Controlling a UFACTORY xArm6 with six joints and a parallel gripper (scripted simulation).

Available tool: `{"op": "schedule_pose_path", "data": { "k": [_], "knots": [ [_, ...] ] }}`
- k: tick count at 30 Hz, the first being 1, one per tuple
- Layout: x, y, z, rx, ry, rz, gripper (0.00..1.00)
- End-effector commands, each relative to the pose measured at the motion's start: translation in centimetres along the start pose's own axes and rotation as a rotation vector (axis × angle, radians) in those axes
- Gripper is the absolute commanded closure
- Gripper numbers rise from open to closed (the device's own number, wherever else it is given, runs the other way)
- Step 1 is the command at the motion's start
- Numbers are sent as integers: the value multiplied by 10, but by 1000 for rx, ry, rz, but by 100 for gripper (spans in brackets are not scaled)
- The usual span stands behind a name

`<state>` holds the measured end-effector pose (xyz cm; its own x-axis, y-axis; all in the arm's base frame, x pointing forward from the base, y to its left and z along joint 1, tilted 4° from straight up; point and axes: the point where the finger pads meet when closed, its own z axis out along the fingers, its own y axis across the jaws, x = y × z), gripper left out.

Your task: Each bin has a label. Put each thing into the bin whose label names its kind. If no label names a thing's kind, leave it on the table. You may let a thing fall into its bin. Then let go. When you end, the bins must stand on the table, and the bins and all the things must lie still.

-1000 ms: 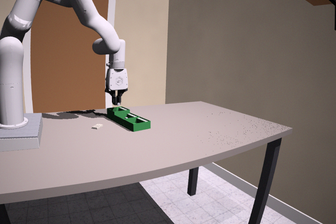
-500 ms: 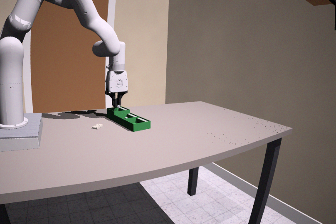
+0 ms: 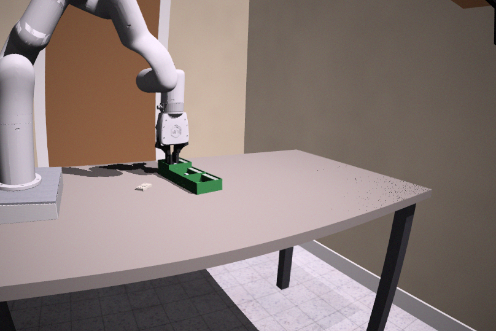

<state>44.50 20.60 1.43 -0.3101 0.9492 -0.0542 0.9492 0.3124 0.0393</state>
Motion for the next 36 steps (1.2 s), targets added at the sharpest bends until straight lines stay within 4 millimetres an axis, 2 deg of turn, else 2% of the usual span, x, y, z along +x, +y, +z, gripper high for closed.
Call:
{"op": "schedule_pose_path", "data": {
  "k": [1,12,13,36],
  "knots": [
    [0,2,4,-5,1,0,100],
    [0,2,4,-5,1,0,100],
    [0,2,4,-5,1,0,72],
    [0,2,-2,-5,1,0,72]
  ]
}}
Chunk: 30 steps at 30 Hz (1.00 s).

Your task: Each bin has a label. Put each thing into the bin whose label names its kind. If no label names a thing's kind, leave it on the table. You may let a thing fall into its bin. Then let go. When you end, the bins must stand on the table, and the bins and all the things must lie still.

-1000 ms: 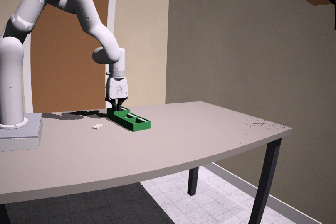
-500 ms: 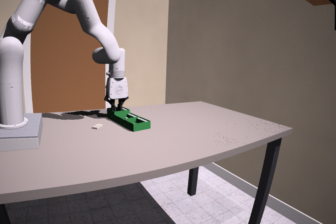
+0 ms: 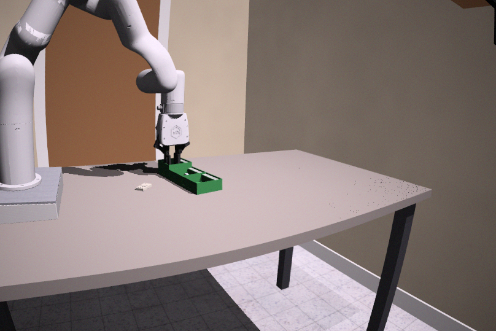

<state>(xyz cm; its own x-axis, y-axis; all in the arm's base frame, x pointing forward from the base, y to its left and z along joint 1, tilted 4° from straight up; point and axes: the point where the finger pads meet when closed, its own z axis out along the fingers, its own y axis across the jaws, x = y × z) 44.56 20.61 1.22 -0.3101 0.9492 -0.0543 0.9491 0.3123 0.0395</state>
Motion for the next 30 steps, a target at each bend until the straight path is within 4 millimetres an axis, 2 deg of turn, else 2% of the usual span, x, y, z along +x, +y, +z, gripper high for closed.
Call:
{"op": "schedule_pose_path", "data": {
  "k": [1,19,22,30],
  "knots": [
    [0,2,-5,-5,1,0,72],
    [0,2,-27,-5,1,0,72],
    [0,2,-40,-5,1,0,72],
    [0,1,-40,-5,1,0,72]
  ]
}}
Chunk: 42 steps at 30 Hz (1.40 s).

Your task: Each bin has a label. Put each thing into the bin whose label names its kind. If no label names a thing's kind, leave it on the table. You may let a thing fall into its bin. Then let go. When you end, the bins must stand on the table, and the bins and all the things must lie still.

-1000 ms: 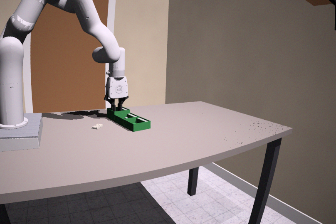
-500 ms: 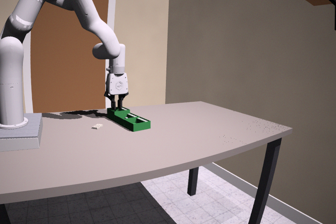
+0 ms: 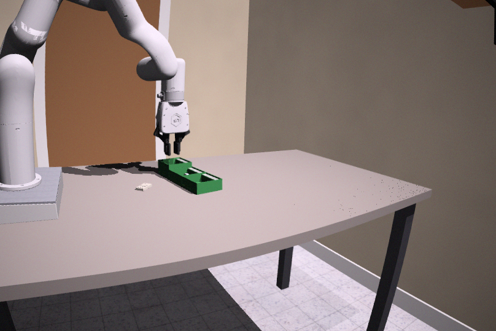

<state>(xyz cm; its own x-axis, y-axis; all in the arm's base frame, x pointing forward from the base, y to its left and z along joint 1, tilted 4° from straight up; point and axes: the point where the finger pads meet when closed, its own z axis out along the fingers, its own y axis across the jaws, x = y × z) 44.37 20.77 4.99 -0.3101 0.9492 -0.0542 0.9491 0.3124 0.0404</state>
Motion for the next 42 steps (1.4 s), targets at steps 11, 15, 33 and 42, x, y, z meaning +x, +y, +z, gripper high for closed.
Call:
{"op": "schedule_pose_path", "data": {
  "k": [11,15,33,42],
  "knots": [
    [0,1,-38,-4,1,0,0],
    [0,1,-54,-4,1,0,0],
    [0,1,-118,-4,1,0,0],
    [0,1,-133,-4,1,0,0]
  ]
}}
